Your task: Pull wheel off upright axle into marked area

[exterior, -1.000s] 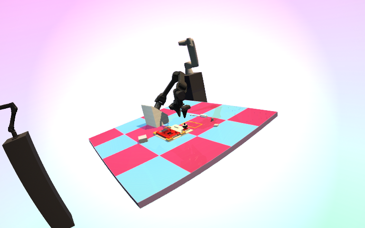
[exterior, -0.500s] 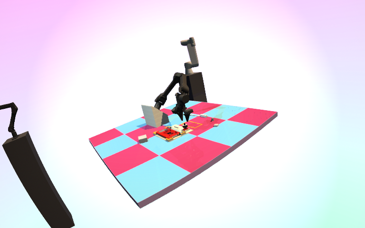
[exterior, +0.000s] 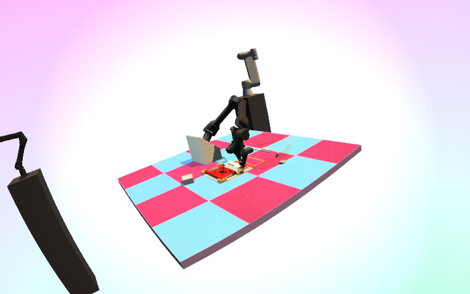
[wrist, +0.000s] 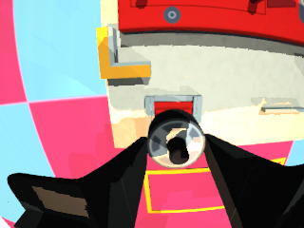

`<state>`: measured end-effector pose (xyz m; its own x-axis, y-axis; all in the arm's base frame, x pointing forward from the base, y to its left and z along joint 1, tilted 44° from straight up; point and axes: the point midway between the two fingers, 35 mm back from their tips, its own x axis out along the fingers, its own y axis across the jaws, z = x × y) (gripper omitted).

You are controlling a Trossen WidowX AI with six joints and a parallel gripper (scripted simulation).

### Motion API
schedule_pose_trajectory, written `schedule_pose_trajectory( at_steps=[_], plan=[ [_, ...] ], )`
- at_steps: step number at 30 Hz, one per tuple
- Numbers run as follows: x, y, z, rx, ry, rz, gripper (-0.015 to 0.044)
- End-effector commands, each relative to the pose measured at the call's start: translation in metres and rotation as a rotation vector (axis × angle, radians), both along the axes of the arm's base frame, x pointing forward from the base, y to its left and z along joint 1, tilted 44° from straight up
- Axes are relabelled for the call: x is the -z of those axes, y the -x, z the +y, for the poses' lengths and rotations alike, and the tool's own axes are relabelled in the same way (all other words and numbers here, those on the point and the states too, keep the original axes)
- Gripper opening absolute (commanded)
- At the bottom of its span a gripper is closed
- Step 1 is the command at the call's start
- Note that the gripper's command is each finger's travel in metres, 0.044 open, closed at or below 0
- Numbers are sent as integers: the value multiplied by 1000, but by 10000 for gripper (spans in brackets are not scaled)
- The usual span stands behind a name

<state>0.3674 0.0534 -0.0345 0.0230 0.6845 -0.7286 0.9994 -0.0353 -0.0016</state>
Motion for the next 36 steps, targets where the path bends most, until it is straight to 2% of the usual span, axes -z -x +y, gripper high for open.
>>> schedule_pose_trajectory(
  at_steps=[1, 4, 9, 10, 36],
  plan=[
    [-1, 0, 0, -2, 0, -2, 162],
    [-1, 0, 0, -2, 0, -2, 142],
    [-1, 0, 0, -2, 0, -1, 10],
    [-1, 0, -1, -2, 0, -1, 0],
    [-7, 0, -7, 0, 0, 0, 0]
  ],
)
